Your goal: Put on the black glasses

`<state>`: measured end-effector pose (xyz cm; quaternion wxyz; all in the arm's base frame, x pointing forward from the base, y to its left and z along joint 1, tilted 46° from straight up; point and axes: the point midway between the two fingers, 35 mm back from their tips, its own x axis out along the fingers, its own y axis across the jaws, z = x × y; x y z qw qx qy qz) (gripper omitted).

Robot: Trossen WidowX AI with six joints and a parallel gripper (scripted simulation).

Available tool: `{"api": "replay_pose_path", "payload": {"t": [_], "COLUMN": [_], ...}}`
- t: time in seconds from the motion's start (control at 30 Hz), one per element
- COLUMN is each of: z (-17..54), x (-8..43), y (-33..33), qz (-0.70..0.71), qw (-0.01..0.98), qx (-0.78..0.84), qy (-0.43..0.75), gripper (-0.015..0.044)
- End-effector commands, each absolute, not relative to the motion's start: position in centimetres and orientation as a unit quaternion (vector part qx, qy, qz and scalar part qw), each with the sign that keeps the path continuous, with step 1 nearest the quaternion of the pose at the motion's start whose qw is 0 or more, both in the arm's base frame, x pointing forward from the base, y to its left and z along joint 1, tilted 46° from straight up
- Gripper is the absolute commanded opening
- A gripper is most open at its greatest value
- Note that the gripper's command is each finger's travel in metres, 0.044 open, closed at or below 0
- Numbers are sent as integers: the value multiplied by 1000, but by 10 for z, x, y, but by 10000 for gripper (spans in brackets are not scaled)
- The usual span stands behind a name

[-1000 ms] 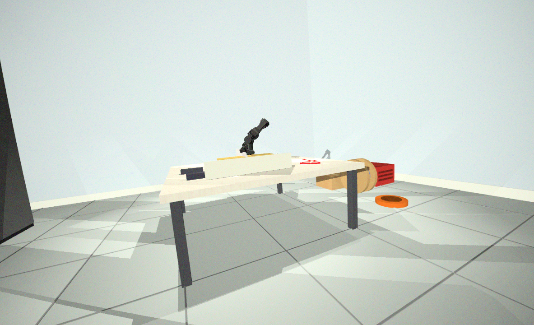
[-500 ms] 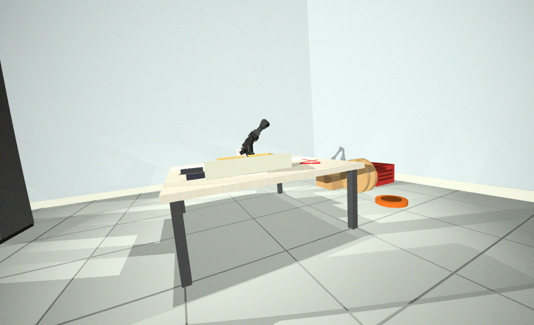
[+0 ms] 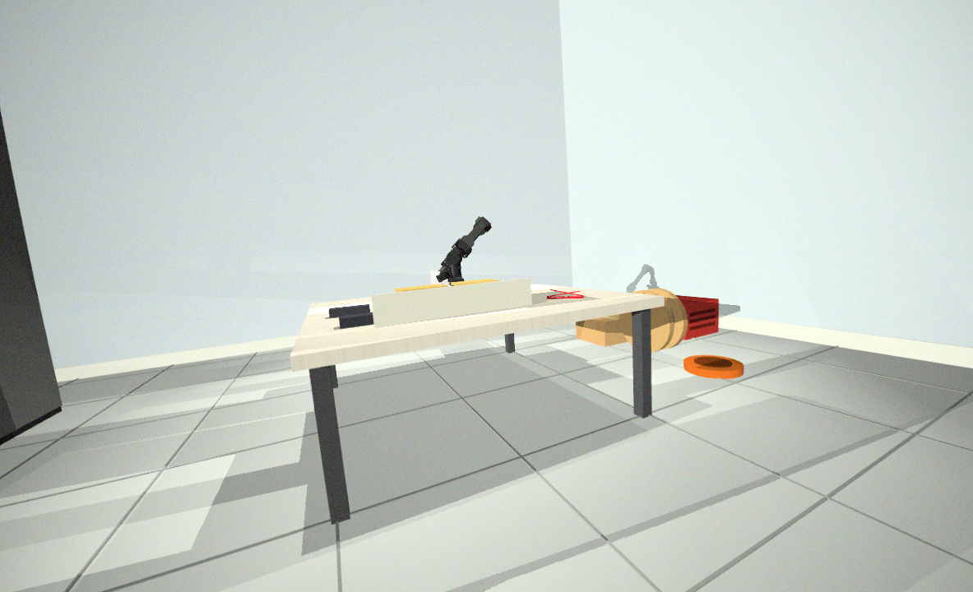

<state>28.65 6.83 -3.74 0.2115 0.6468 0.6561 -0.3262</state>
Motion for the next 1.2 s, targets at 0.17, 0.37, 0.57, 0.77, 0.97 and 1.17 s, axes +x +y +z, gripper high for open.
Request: {"api": "replay_pose_path", "payload": {"t": [0.17, 0.37, 0.57, 0.77, 0.97, 1.17], "z": [-15, 12, 29, 26, 20, 15], "x": [293, 296, 296, 293, 282, 270], "y": [43, 13, -6, -17, -42, -65], "qz": [-330, -331, -330, -359, -420, -470], "qw": [211, 209, 206, 166, 64, -43], "qx": [646, 646, 646, 664, 697, 717], "qy": [655, 655, 656, 635, 577, 512], "gripper": [0, 0, 0, 0, 0, 0]}}
